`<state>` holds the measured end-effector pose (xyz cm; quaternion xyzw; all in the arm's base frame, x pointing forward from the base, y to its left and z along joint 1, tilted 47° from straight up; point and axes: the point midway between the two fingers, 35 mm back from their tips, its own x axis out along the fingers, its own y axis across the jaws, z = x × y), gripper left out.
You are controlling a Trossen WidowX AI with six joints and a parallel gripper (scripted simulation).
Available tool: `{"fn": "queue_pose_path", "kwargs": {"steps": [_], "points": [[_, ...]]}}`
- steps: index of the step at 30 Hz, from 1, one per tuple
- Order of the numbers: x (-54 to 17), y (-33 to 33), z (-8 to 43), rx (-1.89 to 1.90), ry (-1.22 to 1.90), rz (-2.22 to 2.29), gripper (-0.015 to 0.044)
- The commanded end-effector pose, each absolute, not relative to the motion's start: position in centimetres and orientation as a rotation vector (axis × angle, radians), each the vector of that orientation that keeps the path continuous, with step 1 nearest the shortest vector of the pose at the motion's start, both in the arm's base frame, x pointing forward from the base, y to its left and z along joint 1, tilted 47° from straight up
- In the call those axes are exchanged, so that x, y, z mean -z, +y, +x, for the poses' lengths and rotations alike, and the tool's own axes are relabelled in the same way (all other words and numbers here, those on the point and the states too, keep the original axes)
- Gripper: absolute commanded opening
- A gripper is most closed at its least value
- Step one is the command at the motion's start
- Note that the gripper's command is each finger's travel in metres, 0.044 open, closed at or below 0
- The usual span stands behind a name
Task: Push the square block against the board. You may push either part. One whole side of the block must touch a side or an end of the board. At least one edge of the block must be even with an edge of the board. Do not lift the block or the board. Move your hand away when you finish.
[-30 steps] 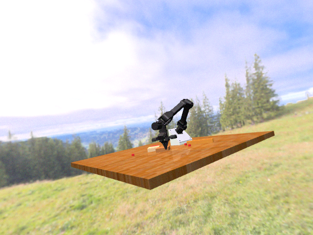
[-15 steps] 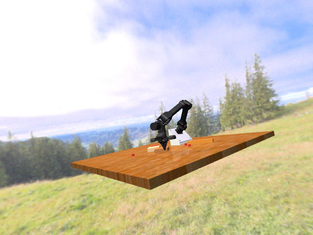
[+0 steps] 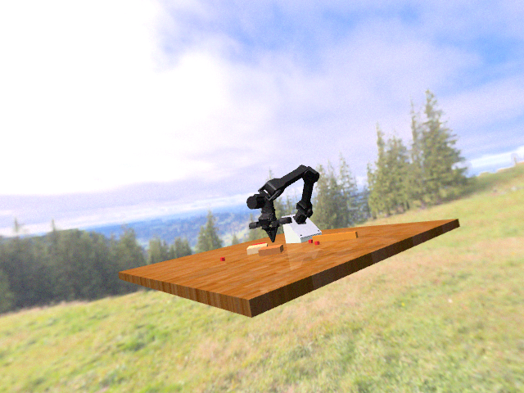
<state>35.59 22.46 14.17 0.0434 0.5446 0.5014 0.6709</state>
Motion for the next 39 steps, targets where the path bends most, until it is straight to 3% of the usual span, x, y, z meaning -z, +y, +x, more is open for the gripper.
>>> {"fn": "queue_pose_path", "kwargs": {"steps": [1, 12, 39], "points": [[-14.8, 22.2, 35.3, -1.144, 1.227, 0.095, 0.0000], [-11.5, 26.6, 35.0, -1.229, 1.140, -0.010, 0.0000], [-9.7, 24.6, 32.9, -1.228, 1.143, -0.010, 0.0000]]}}
